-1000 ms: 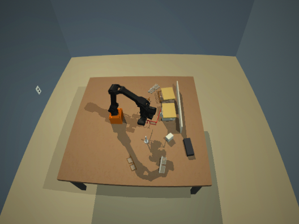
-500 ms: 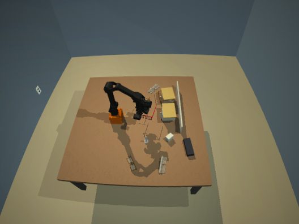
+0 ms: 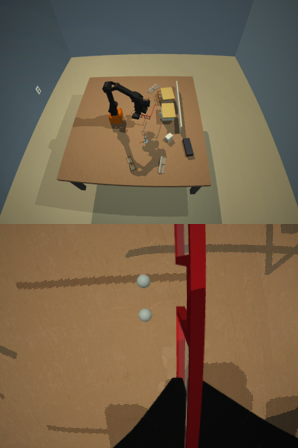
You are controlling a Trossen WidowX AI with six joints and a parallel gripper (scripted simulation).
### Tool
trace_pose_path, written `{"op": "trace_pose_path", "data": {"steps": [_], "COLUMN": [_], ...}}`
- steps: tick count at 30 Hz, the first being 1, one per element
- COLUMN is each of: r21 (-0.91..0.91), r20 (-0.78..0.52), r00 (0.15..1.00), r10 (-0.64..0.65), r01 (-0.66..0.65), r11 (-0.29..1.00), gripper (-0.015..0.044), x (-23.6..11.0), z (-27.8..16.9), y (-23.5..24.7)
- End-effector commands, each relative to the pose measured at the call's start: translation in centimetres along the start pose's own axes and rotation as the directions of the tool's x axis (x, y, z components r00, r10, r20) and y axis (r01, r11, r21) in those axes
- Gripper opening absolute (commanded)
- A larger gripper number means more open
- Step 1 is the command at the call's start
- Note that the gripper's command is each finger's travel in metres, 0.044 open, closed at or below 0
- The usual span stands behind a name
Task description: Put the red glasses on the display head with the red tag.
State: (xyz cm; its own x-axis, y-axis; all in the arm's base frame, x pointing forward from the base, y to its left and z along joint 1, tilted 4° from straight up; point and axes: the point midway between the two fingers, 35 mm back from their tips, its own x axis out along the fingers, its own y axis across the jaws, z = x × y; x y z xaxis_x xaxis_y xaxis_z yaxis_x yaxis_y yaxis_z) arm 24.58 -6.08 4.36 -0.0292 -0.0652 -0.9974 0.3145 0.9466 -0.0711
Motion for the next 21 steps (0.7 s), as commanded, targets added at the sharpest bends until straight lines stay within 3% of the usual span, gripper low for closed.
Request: {"op": "trace_pose_path", "data": {"steps": [1, 21], "r21": [0.003, 0.003], "r20": [-0.004, -0.004], "r00": [1.0, 1.0], "r10": [0.004, 0.004], "r01": [-0.004, -0.004], "r11": [1.0, 1.0], "gripper": [0.0, 0.0], "x": [0.5, 2.6], "z": [0.0, 0.2], "y": [0.1, 0.1]}}
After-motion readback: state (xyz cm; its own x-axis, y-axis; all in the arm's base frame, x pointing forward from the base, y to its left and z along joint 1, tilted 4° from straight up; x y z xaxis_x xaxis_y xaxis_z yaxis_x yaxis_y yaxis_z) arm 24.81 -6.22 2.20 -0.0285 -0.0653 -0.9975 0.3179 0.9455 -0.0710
